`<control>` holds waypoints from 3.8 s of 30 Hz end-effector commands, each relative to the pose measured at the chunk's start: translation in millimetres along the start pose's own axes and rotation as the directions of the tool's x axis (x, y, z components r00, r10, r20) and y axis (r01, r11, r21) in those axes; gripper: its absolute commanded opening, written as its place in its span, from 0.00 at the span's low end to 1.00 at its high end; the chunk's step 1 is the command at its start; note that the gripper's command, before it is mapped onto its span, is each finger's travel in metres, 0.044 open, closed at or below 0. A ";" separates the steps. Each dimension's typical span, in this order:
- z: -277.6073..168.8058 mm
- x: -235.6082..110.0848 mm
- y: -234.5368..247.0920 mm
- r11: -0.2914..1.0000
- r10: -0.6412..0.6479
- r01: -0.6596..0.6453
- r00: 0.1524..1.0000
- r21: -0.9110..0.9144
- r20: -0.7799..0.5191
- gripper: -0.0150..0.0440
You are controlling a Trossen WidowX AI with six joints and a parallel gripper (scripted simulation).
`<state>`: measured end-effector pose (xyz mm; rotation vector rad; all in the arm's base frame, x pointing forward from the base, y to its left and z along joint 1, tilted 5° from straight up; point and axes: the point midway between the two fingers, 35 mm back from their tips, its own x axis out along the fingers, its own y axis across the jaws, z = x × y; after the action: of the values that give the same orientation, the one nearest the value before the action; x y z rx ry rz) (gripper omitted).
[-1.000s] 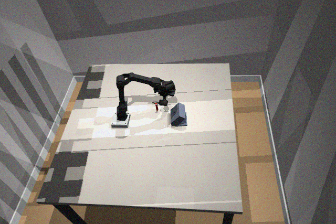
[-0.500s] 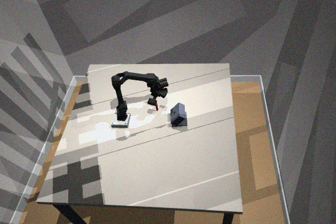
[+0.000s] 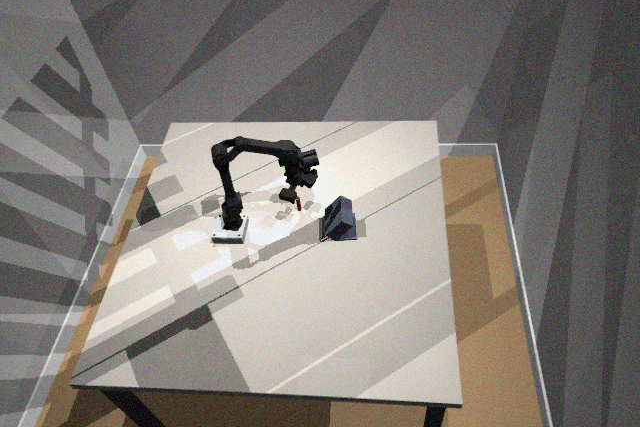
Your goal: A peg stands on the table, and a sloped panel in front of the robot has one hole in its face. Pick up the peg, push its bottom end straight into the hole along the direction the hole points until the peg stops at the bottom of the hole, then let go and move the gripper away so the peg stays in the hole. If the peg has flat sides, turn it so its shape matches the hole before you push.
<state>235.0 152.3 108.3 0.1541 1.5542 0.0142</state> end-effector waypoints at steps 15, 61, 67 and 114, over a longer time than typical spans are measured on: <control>-0.4 31.9 -1.1 1.000 -0.009 0.009 1.000 0.005 -0.004 1.00; -1.4 53.4 -1.2 1.000 -0.001 0.001 1.000 0.000 -0.001 0.25; 0.0 40.7 -0.1 1.000 -0.002 0.002 1.000 0.000 -0.001 0.25; 14.1 -28.4 -12.6 0.994 0.096 -0.089 0.988 -0.059 0.122 0.25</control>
<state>246.3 138.6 134.3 0.1761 1.4439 0.0968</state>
